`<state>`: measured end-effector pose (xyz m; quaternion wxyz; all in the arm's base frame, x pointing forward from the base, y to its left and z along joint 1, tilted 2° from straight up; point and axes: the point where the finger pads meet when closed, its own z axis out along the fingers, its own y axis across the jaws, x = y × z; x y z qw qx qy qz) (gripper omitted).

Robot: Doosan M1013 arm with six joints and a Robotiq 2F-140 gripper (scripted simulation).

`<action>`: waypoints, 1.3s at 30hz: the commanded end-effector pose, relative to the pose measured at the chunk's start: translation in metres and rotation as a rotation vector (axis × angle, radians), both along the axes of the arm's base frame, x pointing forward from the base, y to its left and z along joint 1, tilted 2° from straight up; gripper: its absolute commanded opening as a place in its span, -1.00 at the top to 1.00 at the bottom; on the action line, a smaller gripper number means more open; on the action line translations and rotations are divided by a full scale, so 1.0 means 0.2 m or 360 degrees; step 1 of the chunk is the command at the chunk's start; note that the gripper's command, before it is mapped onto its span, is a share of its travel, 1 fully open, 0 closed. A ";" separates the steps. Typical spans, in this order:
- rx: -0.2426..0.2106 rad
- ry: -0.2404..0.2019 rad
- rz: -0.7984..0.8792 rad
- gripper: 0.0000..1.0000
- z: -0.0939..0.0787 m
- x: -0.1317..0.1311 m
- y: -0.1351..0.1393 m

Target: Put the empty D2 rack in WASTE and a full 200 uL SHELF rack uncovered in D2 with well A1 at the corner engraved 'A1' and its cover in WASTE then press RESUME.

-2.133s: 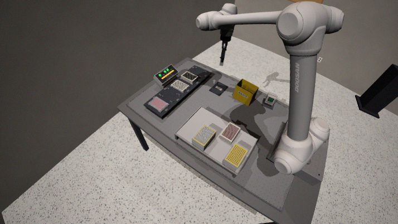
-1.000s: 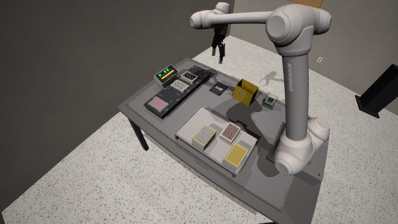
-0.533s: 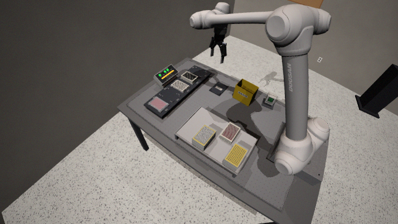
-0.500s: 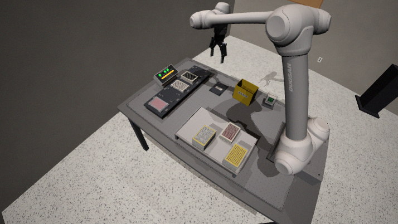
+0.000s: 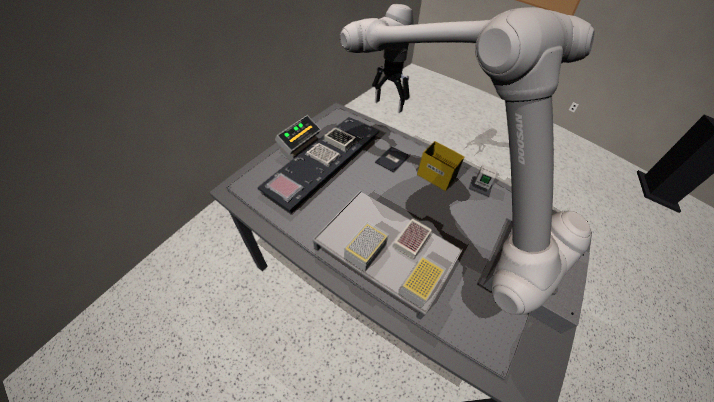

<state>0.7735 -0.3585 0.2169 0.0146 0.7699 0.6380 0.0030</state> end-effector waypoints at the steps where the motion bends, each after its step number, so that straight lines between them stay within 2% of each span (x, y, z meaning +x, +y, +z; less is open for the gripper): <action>1: -0.0001 0.0001 0.0061 -0.54 0.00 0.00 0.02; 5: -0.0001 0.0001 0.0061 -0.54 0.00 0.02 0.12; 7: -0.0001 0.0001 0.0061 -0.54 0.00 0.02 0.12; 22: -0.0001 0.0001 0.0061 -0.54 -0.01 0.08 0.49; 24: -0.0001 0.0001 0.0061 -0.54 -0.01 0.08 0.49; 39: -0.0001 0.0001 0.0061 -0.54 -0.01 0.13 0.87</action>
